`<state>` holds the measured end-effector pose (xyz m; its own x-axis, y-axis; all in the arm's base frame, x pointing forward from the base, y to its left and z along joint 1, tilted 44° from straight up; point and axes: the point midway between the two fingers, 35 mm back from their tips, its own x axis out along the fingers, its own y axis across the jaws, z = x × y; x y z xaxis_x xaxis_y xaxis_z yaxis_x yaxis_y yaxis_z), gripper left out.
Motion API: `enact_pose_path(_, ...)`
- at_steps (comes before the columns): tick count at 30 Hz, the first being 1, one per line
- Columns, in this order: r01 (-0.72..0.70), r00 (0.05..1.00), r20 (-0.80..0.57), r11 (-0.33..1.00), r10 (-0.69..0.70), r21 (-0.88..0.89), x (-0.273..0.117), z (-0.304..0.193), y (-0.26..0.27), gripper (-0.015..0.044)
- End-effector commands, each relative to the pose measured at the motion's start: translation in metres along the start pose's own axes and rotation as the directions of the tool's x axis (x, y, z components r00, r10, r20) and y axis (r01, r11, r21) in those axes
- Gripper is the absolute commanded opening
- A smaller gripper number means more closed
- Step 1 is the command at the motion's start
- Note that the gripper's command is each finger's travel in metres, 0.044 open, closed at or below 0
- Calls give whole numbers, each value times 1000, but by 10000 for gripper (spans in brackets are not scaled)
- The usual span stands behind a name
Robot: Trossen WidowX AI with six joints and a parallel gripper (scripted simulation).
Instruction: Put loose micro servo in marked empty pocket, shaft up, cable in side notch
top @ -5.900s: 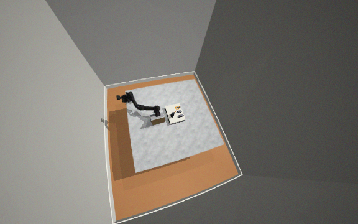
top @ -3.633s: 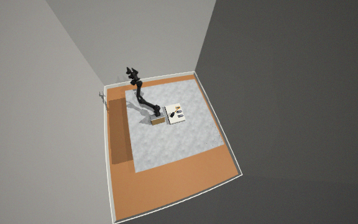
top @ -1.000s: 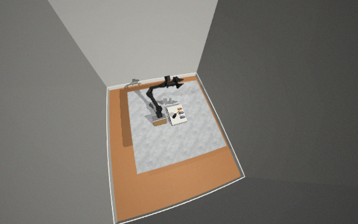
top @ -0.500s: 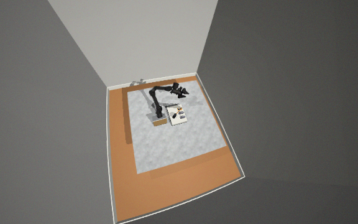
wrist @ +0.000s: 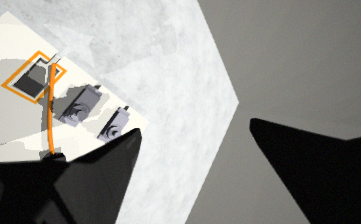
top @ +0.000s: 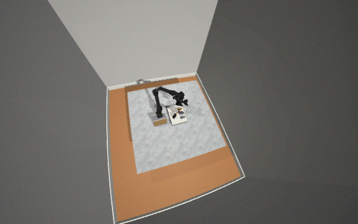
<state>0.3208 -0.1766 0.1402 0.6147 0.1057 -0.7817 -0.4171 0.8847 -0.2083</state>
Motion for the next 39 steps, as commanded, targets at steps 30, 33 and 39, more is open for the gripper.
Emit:
enact_pose_path(30, -695, 697, -55, 692, 715, 196, 42, -89, 159, 440)
enact_pose_path(33, -695, 697, -54, 692, 715, 195, 52, -89, 169, 440)
enact_pose_path(39, -695, 697, -54, 692, 715, 195, 56, -90, 173, 440)
